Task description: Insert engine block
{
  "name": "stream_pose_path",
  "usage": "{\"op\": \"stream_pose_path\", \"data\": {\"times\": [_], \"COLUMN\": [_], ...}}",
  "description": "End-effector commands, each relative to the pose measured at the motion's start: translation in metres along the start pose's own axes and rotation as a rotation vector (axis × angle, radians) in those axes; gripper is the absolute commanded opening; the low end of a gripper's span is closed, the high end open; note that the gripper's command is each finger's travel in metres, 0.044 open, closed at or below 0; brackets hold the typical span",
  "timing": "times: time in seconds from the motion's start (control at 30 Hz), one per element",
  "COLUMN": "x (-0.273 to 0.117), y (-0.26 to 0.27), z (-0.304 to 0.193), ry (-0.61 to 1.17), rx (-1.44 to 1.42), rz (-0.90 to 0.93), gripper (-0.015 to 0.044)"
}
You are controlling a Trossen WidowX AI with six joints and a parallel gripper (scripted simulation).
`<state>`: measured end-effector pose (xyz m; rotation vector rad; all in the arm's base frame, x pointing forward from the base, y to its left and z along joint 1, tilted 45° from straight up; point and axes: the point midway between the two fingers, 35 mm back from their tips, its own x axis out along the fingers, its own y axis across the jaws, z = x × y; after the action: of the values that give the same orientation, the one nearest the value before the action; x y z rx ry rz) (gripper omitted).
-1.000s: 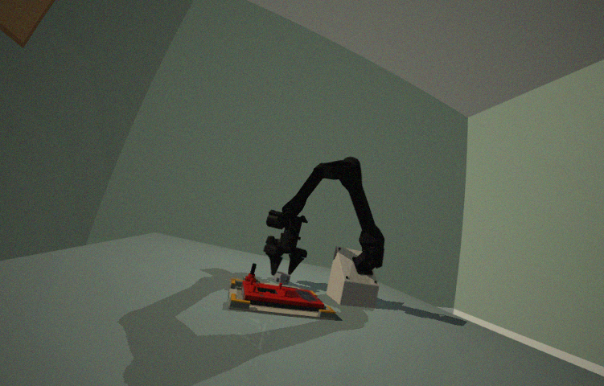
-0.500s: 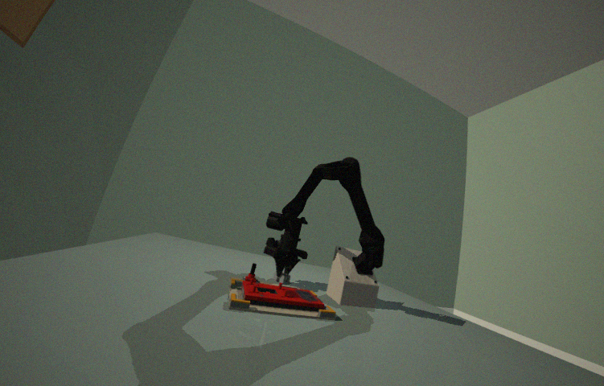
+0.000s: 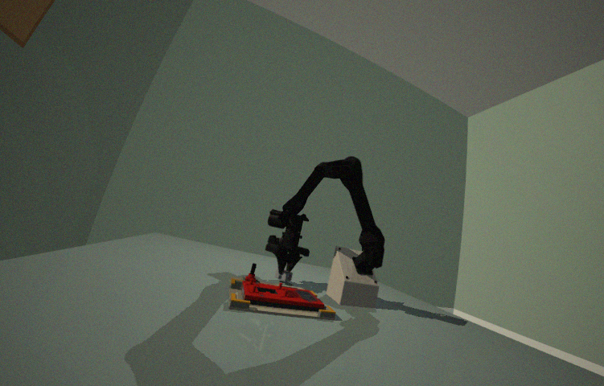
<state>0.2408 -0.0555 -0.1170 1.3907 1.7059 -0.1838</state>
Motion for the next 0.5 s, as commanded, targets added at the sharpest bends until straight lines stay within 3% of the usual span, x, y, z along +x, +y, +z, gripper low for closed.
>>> {"op": "stream_pose_path", "data": {"times": [0.0, 0.47], "x": [-0.016, -0.059], "y": [0.004, 0.005], "z": [0.006, 0.004], "ry": [-0.022, -0.024], "rx": [-0.013, -0.013], "rz": [0.002, 0.0], "gripper": [0.0, 0.0]}}
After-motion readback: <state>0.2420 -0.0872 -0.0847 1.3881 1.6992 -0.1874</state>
